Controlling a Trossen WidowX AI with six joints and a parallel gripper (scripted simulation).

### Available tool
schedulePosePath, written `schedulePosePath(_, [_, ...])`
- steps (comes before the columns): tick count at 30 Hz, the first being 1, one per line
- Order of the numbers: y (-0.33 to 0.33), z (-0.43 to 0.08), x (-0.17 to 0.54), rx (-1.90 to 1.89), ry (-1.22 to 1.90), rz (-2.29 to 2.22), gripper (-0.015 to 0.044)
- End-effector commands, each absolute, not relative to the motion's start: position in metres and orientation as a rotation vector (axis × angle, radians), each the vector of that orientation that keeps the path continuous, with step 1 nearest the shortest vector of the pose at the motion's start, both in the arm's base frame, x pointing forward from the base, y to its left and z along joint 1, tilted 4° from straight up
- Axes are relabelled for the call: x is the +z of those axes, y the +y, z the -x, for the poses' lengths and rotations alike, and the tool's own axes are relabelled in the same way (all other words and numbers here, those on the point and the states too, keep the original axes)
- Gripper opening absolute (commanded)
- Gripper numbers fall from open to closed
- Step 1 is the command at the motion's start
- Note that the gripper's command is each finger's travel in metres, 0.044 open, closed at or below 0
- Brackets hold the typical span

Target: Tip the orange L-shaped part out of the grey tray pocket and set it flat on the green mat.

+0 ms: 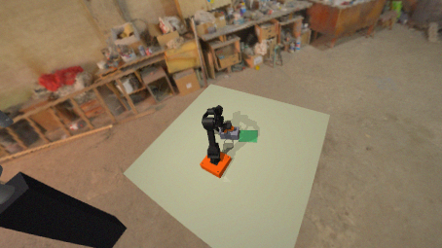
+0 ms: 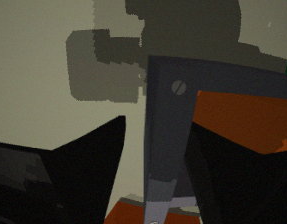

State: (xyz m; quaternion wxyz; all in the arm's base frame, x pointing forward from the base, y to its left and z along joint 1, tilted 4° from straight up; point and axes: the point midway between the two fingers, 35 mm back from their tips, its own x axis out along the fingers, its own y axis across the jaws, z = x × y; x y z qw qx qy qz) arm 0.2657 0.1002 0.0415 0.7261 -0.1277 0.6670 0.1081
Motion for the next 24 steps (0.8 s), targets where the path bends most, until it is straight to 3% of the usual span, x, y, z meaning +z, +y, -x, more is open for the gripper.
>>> schedulePosePath(1, [0.106,-0.265,0.050,0.234,1.461,0.284,0.0180])
schedulePosePath(8, [0.107,-0.266,0.058,0.234,1.461,0.284,0.0180])
schedulePosePath(16, [0.098,-0.260,0.143,0.234,1.461,0.285,0.0180])
schedulePosePath(24, [0.099,-0.261,0.142,0.233,1.452,0.276,0.0180])
